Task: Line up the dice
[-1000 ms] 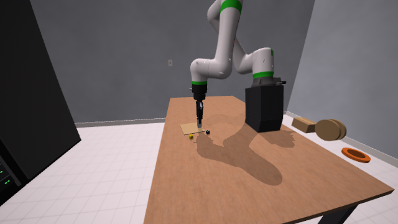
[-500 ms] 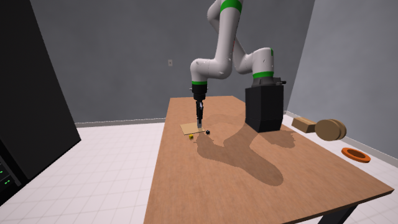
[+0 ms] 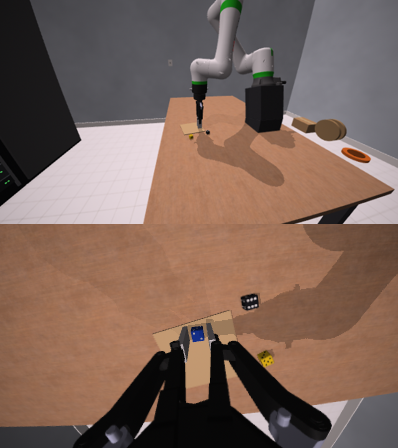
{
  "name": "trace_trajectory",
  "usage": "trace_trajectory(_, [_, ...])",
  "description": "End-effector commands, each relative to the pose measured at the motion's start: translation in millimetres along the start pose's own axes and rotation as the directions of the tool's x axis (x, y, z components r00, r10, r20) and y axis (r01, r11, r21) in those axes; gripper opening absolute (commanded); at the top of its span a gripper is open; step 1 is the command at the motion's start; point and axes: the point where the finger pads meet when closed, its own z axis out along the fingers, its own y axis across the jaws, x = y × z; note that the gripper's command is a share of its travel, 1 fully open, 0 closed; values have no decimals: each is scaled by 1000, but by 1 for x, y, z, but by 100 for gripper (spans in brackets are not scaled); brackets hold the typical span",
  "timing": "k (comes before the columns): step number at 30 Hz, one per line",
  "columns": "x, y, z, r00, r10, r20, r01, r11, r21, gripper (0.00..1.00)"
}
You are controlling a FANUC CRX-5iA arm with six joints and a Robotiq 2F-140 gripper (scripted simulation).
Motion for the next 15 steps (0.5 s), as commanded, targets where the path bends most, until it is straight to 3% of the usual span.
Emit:
trace_trajectory(1, [0, 0, 0, 1000, 0, 0, 0, 1000, 0, 21])
trace_trajectory(15, [0, 0, -8, 1000, 0, 0, 0, 1000, 0, 21])
